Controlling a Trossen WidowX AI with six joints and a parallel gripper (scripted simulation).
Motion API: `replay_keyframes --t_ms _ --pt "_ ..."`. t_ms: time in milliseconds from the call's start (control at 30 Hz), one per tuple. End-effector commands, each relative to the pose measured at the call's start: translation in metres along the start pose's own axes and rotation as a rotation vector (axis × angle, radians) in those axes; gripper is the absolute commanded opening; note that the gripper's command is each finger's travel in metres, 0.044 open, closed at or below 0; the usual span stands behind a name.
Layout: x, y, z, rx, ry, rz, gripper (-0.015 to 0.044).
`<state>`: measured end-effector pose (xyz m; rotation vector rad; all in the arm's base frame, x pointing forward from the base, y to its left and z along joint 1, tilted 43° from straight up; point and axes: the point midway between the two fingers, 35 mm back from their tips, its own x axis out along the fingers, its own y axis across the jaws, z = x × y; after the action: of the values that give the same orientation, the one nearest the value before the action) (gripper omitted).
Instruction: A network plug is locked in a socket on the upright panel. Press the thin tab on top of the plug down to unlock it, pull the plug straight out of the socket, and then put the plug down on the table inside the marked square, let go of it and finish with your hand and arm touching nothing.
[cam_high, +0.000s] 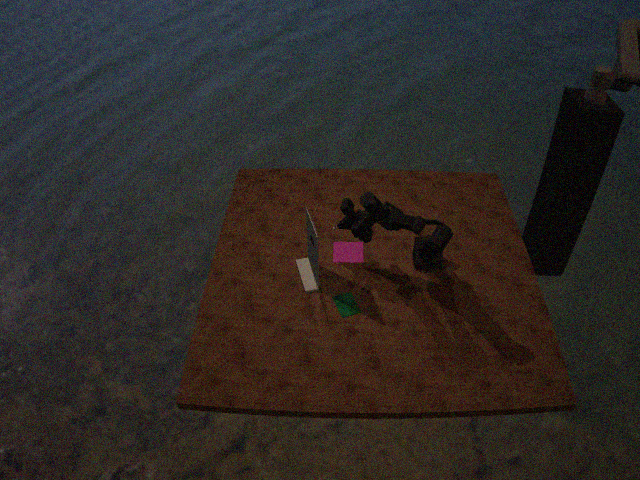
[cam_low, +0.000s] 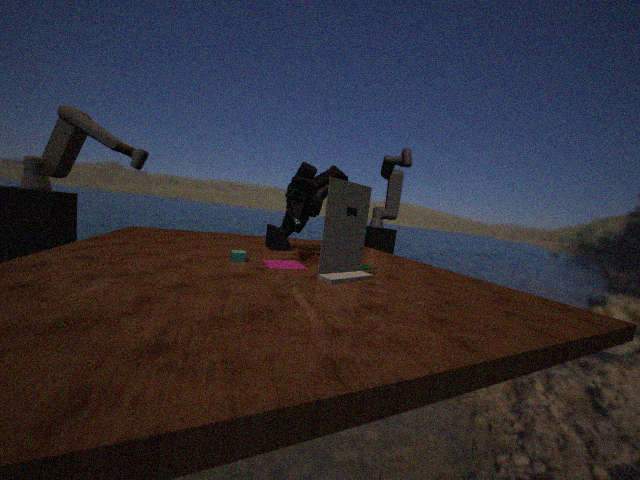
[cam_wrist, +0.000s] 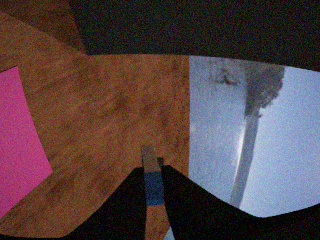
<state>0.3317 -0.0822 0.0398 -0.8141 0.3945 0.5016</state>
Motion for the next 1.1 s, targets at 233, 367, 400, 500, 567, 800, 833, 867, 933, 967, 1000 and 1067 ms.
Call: replay_keyframes --t_ms 233,367,400,500,567,800,833,867,933,967,1000,1067 --pt "0.008 0.029 -0.012 0.018 0.003 0.201 0.0" --pt "0.009 0.038 -0.014 0.023 -0.003 0.265 0.0" --pt "0.009 0.04 -0.014 0.025 -0.005 0.281 0.0" --pt "0.008 0.047 -0.015 0.031 -0.012 0.328 0.0" --pt "0.008 0.051 -0.015 0.035 -0.018 0.359 0.0" --pt "0.006 0.058 -0.015 0.043 -0.031 0.411 0.0" --pt "0.006 0.058 -0.015 0.043 -0.031 0.411 0.0" --pt "0.007 0.058 -0.015 0.043 -0.031 0.411 0.0" --pt "0.008 0.059 -0.016 0.043 -0.03 0.411 0.0" --pt "0.009 0.061 -0.016 0.043 -0.03 0.411 0.0" --pt "0.01 0.062 -0.016 0.043 -0.03 0.411 0.0" --pt "0.012 0.064 -0.016 0.043 -0.03 0.412 0.0"
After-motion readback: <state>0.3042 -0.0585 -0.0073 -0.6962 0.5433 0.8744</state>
